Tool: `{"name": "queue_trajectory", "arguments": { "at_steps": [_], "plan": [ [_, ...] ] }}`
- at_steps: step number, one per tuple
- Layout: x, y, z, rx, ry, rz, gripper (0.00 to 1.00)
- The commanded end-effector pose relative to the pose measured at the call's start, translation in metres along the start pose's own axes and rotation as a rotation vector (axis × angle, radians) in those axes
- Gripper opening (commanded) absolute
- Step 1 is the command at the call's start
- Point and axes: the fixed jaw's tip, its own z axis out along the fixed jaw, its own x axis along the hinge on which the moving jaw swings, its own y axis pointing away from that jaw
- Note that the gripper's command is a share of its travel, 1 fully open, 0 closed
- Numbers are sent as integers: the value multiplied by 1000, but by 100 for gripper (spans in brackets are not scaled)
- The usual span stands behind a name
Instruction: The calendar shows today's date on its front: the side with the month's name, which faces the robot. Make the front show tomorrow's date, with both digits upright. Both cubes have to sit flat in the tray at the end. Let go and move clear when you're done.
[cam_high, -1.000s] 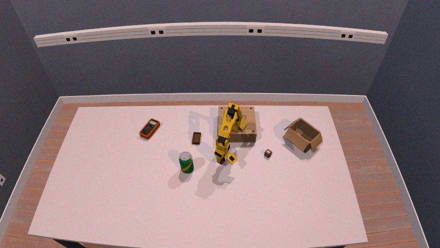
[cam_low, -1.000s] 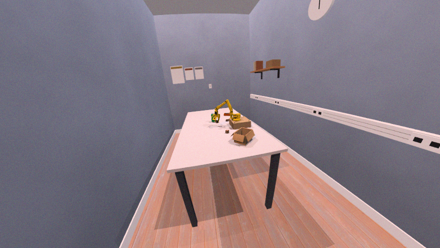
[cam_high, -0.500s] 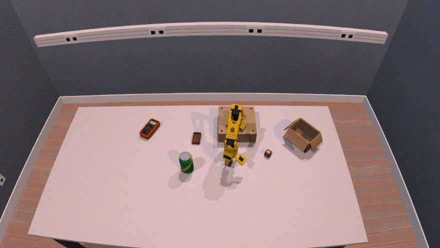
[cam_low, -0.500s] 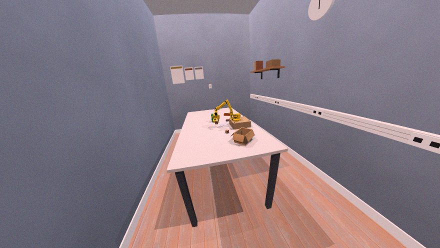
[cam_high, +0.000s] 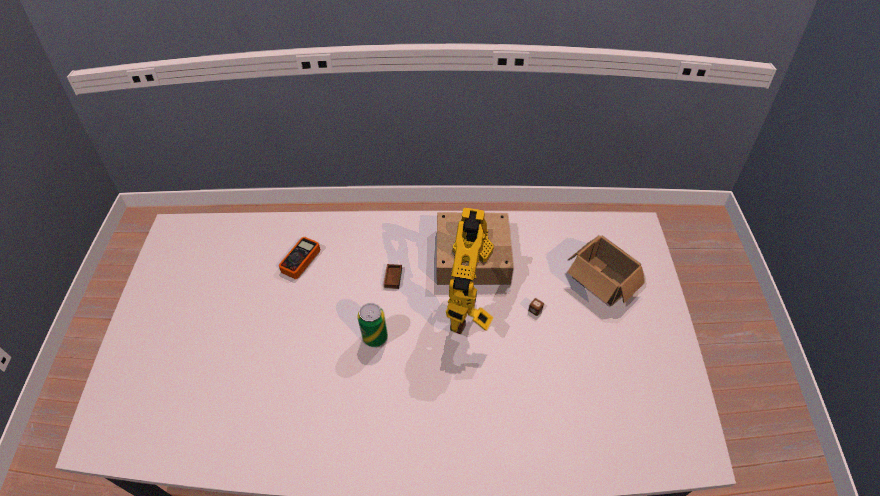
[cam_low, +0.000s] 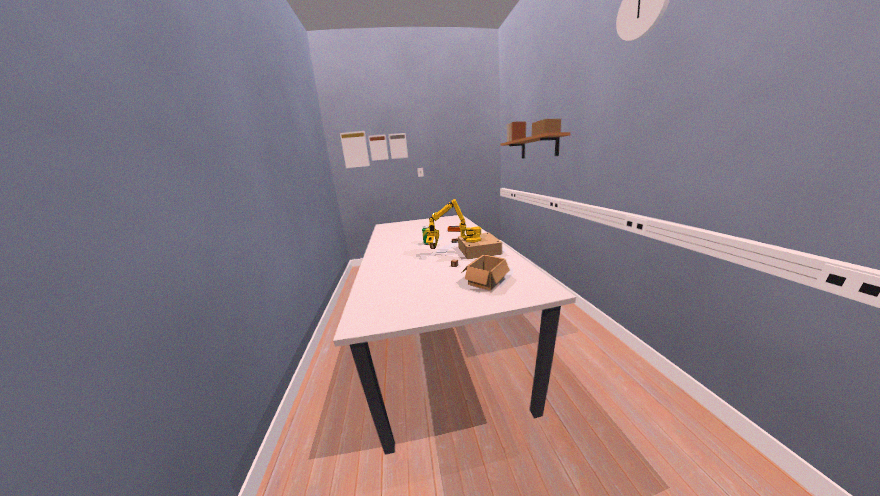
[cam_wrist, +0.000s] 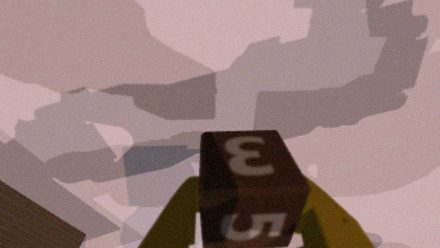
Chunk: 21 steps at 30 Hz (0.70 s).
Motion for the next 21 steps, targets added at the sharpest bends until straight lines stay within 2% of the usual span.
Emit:
{"name": "queue_trajectory", "arguments": {
  "at_steps": [1,21],
  "plan": [
    [-2,1,-1,8,-3,-6,0],
    [-5,5,-3,7,-3,-29,0]
  ]
}}
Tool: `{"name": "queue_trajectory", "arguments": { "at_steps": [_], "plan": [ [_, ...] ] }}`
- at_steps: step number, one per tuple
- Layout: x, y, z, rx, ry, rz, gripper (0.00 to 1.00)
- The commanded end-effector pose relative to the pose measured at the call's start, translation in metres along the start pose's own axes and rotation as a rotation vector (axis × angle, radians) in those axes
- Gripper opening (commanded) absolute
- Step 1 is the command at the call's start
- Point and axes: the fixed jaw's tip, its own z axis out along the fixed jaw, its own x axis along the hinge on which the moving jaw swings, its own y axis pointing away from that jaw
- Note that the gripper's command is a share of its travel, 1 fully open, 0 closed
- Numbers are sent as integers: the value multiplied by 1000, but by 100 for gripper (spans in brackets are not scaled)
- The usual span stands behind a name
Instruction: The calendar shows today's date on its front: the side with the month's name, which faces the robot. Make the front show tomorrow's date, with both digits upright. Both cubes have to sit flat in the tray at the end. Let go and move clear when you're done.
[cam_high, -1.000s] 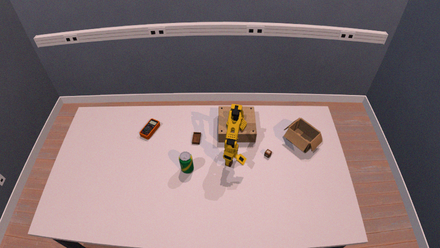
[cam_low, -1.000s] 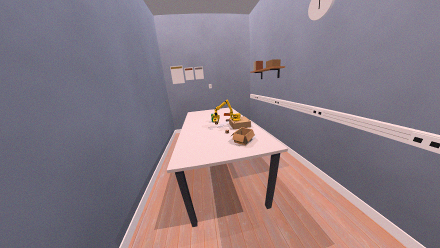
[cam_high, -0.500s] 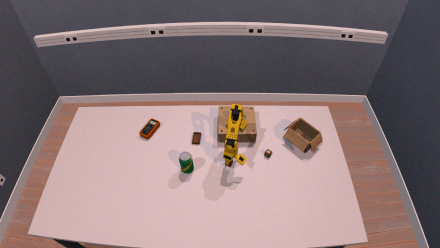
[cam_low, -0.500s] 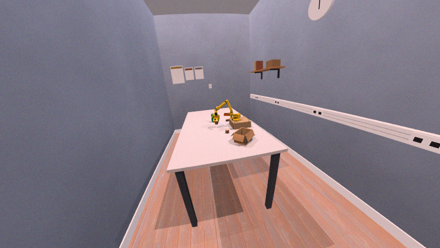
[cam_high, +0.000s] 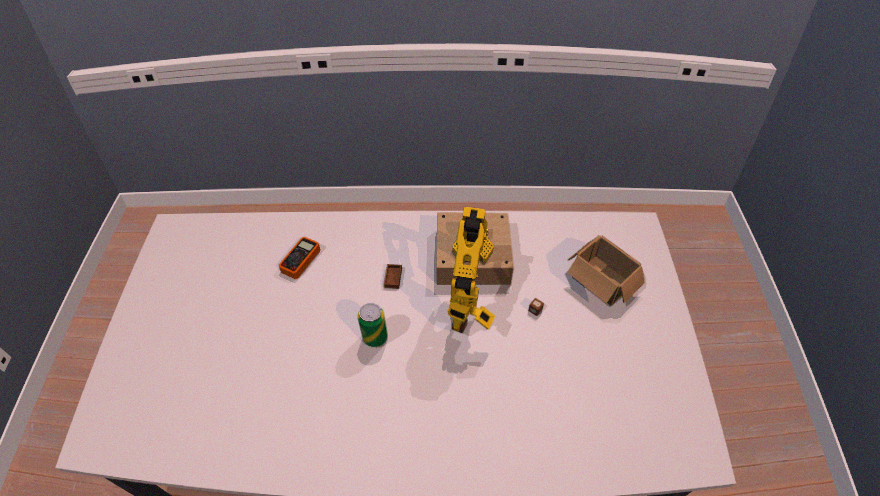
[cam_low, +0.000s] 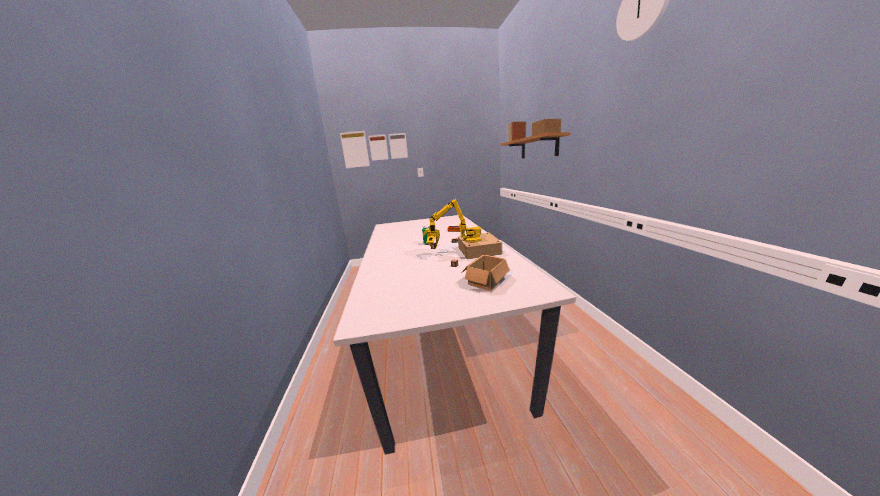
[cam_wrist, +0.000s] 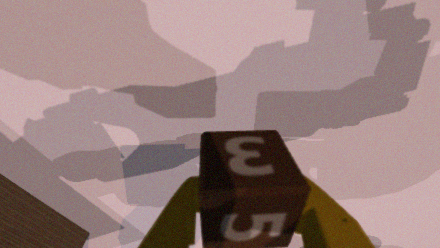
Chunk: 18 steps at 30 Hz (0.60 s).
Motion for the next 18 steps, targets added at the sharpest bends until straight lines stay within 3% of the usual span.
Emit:
{"name": "queue_trajectory", "arguments": {
  "at_steps": [1,18],
  "plan": [
    [-2,0,-2,13,-5,-11,0],
    [-2,0,4,13,-5,-11,0]
  ]
}}
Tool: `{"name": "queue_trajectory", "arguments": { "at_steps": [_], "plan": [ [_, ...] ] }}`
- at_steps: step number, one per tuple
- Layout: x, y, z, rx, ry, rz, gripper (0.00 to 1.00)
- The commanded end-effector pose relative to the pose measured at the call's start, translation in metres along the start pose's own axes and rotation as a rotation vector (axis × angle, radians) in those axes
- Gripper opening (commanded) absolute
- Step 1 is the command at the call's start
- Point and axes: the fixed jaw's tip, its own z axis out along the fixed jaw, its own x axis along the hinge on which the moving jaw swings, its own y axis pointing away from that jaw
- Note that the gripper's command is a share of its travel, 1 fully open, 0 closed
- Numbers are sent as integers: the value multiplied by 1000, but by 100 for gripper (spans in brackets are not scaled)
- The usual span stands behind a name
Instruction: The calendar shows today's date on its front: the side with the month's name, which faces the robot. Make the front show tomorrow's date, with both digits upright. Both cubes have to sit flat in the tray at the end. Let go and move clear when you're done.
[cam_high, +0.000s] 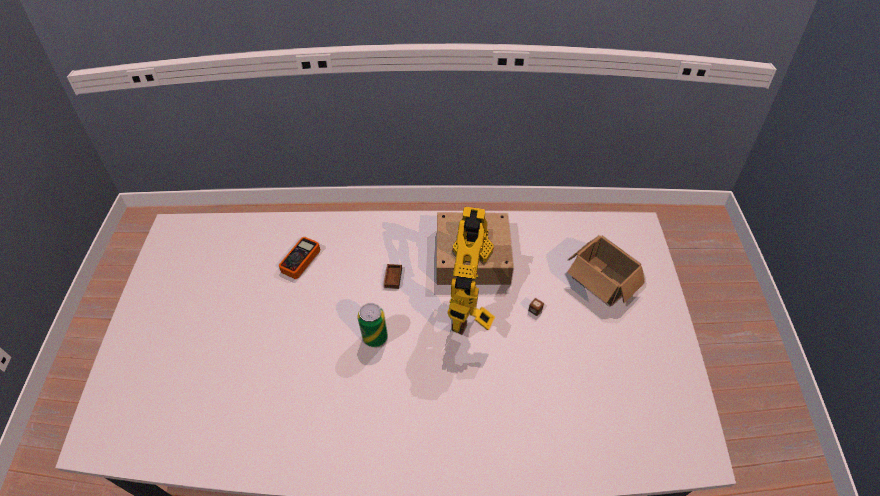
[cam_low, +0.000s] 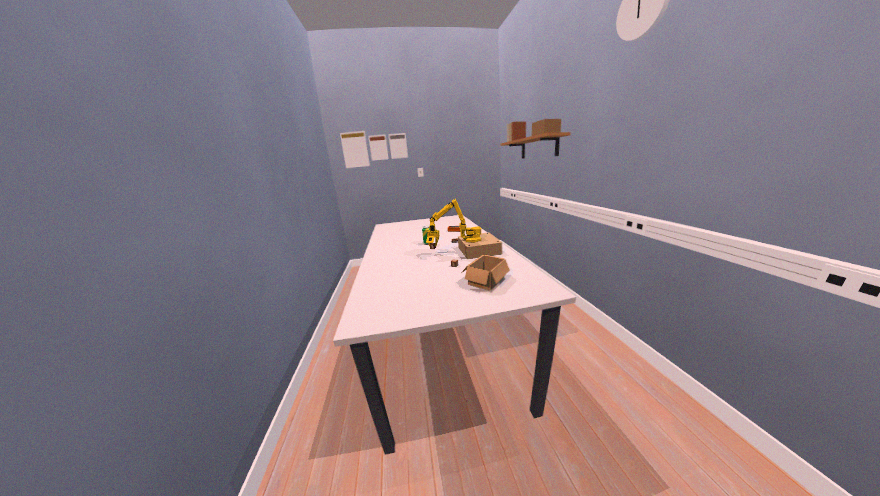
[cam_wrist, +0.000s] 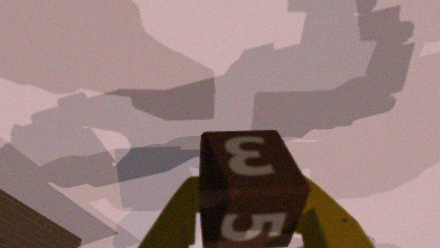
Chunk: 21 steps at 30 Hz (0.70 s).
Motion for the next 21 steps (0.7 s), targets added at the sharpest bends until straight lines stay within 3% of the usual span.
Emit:
{"name": "queue_trajectory", "arguments": {
  "at_steps": [1,21],
  "plan": [
    [-1,4,3,-13,2,-11,0],
    [-1,4,9,-13,2,-11,0]
  ]
}}
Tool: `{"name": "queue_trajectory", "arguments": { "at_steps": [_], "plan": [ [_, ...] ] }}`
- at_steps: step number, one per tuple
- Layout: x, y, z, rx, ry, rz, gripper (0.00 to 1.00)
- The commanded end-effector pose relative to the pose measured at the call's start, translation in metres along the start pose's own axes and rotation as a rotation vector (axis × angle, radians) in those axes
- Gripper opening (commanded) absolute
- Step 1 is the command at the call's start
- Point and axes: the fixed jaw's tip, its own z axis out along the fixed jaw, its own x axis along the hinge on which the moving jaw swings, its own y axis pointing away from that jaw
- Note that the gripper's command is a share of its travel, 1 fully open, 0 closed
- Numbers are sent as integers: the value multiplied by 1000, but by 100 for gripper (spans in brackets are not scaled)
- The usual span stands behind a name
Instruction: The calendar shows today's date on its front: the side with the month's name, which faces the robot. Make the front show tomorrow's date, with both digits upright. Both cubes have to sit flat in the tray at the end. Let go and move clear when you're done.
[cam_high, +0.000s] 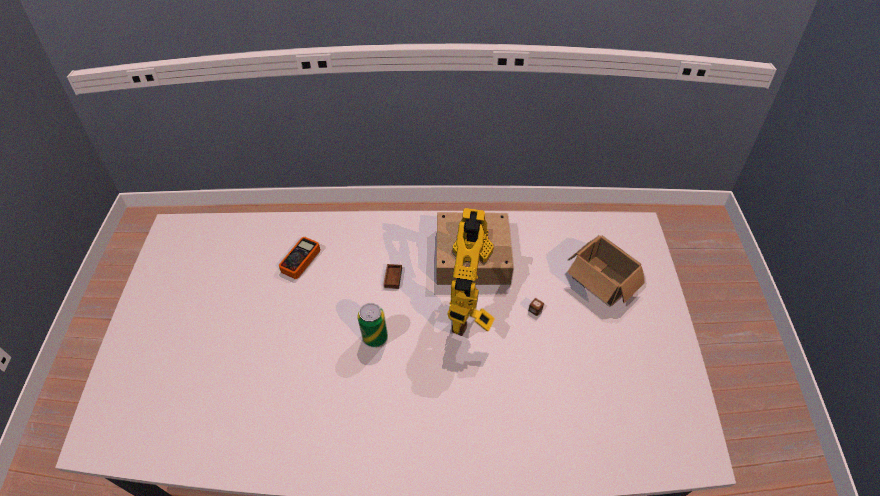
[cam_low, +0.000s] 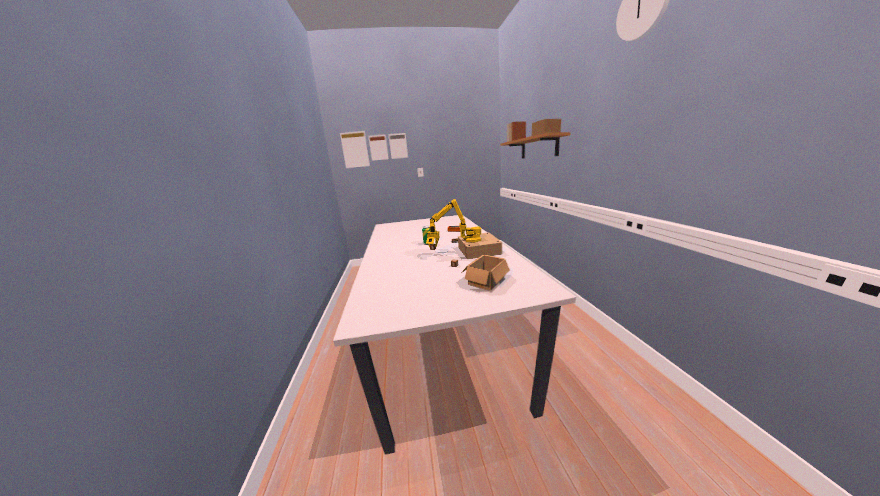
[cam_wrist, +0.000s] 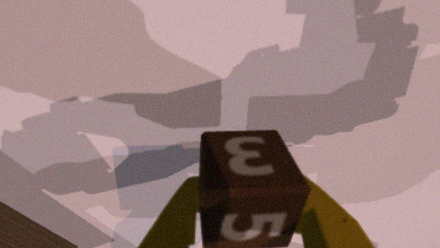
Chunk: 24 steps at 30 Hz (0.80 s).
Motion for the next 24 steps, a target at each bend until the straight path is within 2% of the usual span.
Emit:
{"name": "queue_trajectory", "arguments": {
  "at_steps": [1,24],
  "plan": [
    [-1,4,4,-15,3,-11,0],
    [-1,4,14,-15,3,-11,0]
  ]
}}
